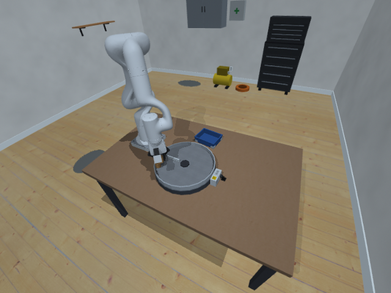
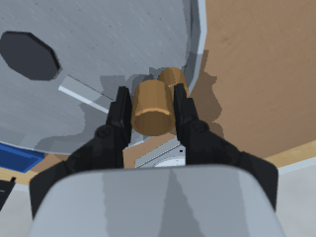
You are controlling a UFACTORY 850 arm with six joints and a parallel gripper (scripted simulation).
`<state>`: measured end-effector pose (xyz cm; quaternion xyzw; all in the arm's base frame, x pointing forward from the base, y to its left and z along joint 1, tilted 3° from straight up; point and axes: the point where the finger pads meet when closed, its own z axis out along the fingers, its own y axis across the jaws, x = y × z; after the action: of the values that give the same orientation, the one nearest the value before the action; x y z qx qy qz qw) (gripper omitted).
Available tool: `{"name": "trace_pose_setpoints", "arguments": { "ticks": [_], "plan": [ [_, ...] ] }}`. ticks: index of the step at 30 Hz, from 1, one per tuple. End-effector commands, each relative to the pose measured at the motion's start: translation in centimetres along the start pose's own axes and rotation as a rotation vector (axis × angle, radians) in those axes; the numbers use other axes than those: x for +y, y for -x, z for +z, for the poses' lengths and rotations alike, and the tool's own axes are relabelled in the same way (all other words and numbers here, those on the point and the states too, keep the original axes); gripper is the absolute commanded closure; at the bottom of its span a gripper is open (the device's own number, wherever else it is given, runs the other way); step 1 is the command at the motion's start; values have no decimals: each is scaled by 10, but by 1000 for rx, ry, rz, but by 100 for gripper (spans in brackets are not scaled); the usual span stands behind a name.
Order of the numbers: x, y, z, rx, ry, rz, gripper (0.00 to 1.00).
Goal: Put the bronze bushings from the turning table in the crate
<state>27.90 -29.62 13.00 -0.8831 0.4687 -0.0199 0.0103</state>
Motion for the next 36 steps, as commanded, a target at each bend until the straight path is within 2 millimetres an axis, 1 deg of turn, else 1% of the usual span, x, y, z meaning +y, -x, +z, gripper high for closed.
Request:
{"name": "trace_pose_setpoints", "arguments": {
  "ticks": [1, 6, 8, 14, 18, 23, 25, 30, 36],
  "plan": [
    [-2, 0, -1, 2, 0, 0, 100],
    [-12, 5, -1, 2, 0, 0, 100],
    [-12, 5, -1, 2, 0, 0, 100],
    [-36, 19, -1, 2, 0, 0, 100],
    [-60, 31, -1, 2, 0, 0, 100],
    [-97, 51, 0, 2, 0, 0, 100],
    [-97, 51, 0, 2, 0, 0, 100],
    [-138, 73, 0, 2, 0, 0, 100],
    [-181, 96, 0, 2, 0, 0, 100]
  ]
}}
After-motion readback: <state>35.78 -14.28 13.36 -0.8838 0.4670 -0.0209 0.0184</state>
